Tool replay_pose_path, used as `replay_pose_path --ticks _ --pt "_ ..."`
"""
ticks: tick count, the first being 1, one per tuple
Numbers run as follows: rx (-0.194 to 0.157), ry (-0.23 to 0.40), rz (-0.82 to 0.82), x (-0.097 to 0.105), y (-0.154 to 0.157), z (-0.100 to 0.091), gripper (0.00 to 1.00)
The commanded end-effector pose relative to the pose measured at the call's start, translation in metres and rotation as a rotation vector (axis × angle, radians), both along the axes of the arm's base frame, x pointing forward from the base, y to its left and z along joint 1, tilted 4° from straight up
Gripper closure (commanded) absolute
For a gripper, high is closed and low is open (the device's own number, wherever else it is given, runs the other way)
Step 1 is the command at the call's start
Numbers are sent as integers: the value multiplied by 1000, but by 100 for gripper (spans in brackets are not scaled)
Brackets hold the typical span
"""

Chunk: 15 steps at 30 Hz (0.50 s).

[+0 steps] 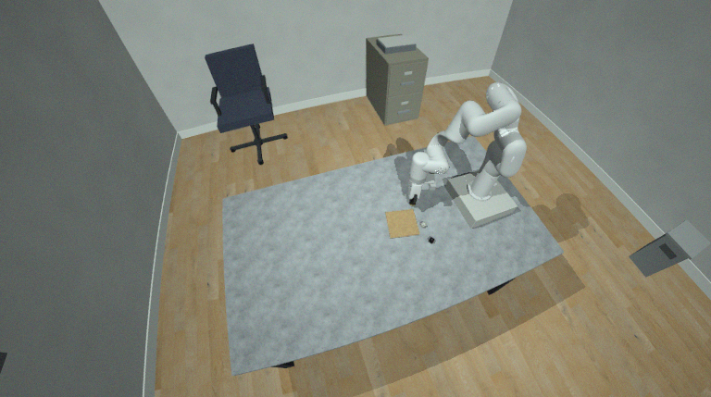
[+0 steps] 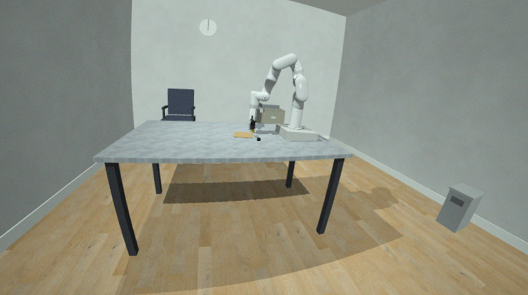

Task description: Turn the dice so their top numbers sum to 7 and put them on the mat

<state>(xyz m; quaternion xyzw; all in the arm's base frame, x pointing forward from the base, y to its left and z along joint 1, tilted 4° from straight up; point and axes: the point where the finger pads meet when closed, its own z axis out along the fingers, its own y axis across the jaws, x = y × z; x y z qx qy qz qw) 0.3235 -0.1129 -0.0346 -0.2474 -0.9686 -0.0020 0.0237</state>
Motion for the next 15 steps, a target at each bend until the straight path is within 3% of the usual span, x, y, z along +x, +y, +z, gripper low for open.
replay_pose_path --ticks 1,15 --pt "-1 -3 0 1 0 1 64" --pt "-1 -3 0 1 0 -1 64"
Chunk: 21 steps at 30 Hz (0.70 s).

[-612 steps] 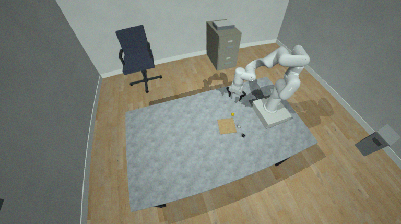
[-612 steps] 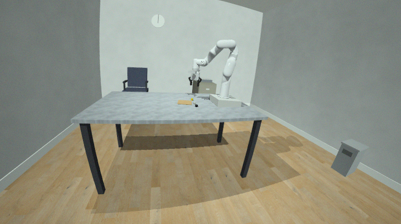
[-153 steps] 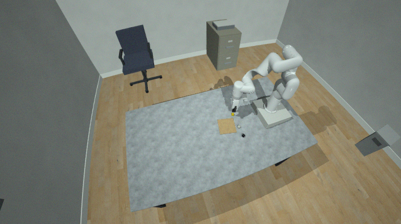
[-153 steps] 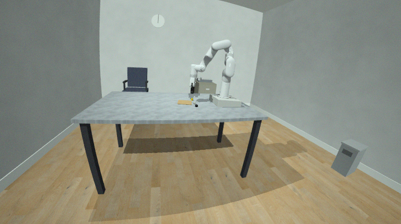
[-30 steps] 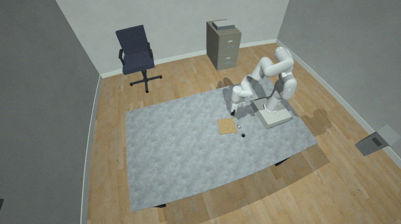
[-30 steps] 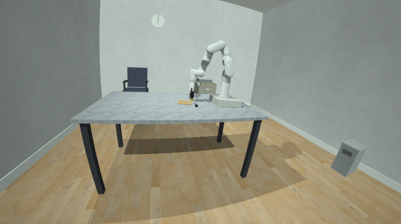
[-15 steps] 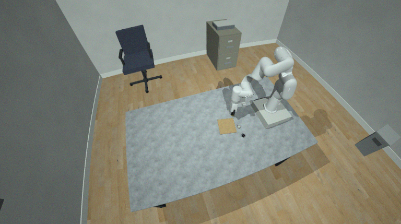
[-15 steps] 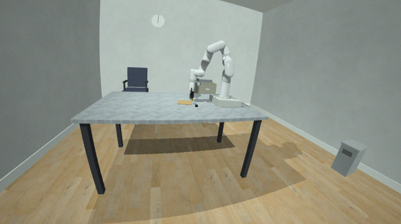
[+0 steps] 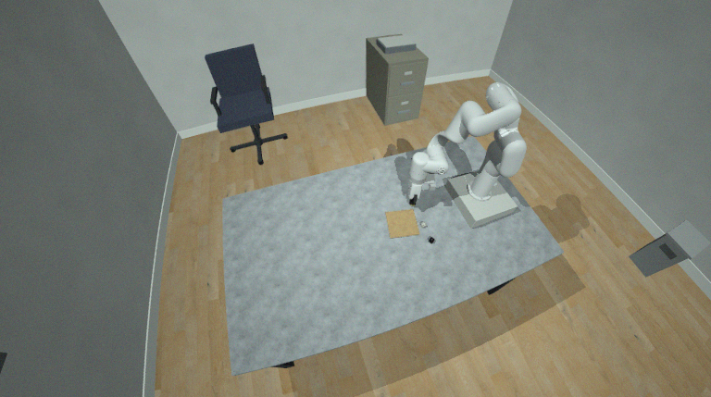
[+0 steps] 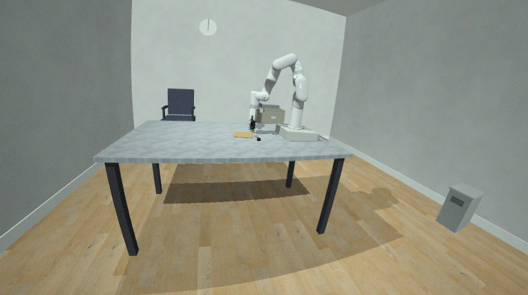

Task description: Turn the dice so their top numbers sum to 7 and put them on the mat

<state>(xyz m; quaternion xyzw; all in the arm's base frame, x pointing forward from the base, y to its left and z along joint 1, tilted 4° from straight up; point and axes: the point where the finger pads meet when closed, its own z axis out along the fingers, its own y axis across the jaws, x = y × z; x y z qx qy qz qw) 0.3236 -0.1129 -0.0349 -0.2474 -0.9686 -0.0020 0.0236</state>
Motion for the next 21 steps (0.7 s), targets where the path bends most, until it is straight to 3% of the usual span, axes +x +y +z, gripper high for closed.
replay_pose_path --ticks 1,21 --pt "-1 -3 0 1 0 -1 64" --pt "-1 -3 0 0 -1 -22 64"
